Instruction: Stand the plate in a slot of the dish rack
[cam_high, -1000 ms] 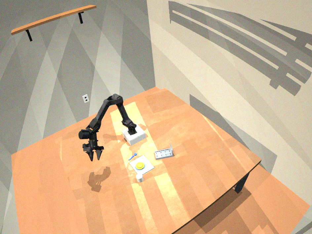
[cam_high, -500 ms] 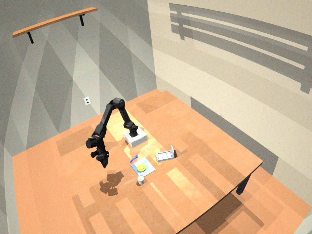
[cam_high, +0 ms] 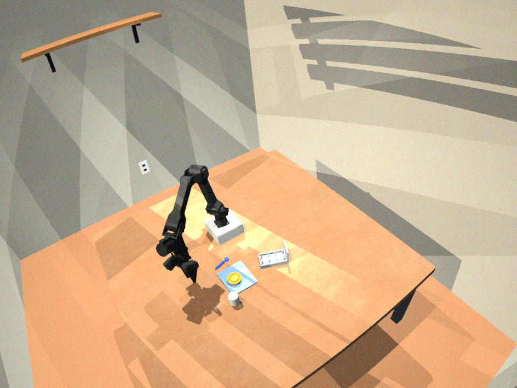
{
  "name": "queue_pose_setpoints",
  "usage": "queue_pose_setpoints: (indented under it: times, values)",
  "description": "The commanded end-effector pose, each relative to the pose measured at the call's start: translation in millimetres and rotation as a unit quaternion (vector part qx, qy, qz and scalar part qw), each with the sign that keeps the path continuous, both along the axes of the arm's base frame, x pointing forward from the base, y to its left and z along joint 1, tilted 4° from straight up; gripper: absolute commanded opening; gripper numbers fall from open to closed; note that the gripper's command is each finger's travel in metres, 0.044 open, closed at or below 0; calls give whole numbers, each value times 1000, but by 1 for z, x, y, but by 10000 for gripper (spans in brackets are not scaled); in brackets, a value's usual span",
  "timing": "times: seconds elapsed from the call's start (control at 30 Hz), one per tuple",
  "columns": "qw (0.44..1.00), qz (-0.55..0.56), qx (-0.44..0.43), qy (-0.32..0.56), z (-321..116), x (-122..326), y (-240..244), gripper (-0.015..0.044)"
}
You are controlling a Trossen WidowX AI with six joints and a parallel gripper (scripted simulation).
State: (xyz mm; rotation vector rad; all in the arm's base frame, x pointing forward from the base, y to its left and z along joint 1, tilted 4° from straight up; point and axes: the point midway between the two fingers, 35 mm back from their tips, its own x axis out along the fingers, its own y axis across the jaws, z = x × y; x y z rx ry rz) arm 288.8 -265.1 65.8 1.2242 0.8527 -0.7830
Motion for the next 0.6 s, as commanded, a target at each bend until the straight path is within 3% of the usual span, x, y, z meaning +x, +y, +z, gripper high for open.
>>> queue_pose_setpoints:
  times: [0.0,0.57]
  values:
    - [997,65,-17,27,-6,8,17,400]
    - [940,313,-75,112,-24,26,82,400]
